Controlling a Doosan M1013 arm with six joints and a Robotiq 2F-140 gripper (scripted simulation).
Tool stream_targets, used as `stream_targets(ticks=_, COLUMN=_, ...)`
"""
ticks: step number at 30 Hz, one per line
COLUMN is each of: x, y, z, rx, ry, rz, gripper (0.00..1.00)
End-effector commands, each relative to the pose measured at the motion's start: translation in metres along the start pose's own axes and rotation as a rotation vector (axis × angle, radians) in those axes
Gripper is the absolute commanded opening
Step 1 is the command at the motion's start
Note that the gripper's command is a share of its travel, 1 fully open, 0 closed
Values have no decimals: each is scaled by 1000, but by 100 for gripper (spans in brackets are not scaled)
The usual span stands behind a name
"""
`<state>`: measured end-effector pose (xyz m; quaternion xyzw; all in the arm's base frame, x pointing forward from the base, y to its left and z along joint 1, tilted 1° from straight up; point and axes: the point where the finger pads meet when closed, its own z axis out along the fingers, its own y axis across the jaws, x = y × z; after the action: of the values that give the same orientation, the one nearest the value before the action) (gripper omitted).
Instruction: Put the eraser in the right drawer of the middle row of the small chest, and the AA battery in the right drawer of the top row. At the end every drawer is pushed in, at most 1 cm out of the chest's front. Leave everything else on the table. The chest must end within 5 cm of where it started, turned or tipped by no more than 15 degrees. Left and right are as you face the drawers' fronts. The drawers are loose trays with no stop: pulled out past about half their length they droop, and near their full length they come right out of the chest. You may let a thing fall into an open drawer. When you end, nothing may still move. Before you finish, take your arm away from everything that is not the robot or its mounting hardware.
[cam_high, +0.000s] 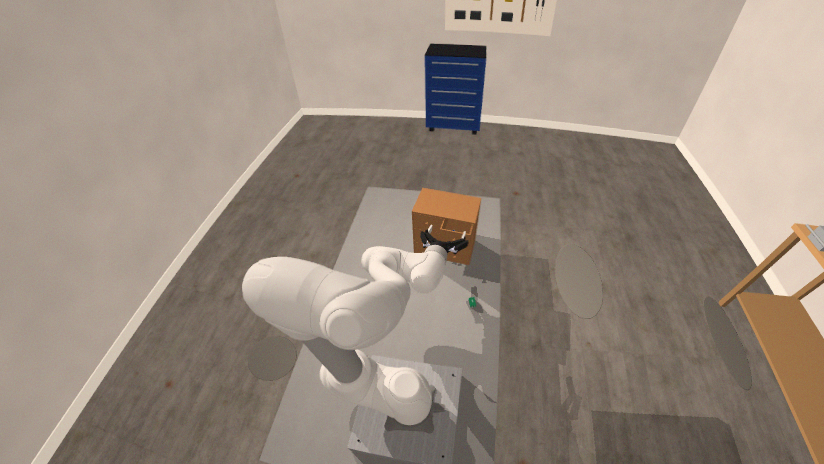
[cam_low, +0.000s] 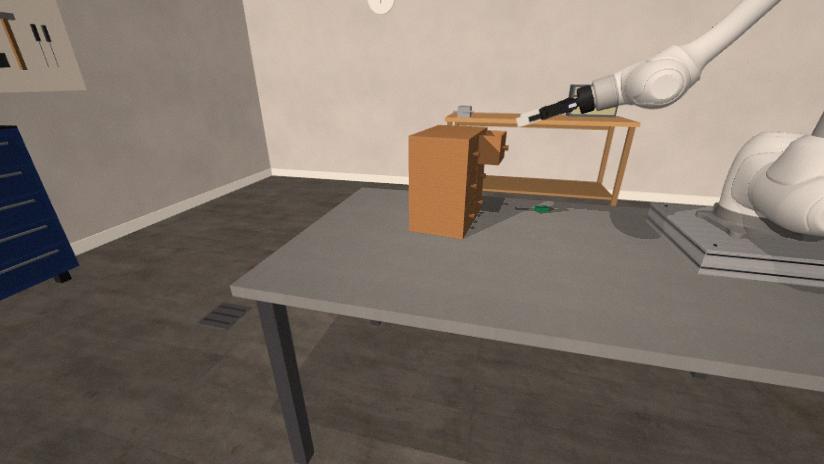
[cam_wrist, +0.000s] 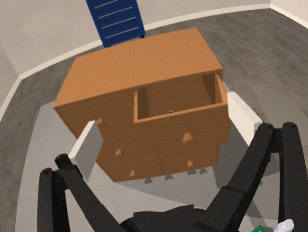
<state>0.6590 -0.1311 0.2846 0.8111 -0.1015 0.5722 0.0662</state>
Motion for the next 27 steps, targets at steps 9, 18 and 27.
stream_targets(ticks=9, x=-18, y=0, z=-63, rx=0, ry=0, rz=0, gripper=100)
stream_targets(ticks=18, x=-28, y=0, z=-95, rx=0, ry=0, rz=0, gripper=100)
stream_targets(ticks=27, x=-30, y=0, z=-103, rx=0, ry=0, rz=0, gripper=100)
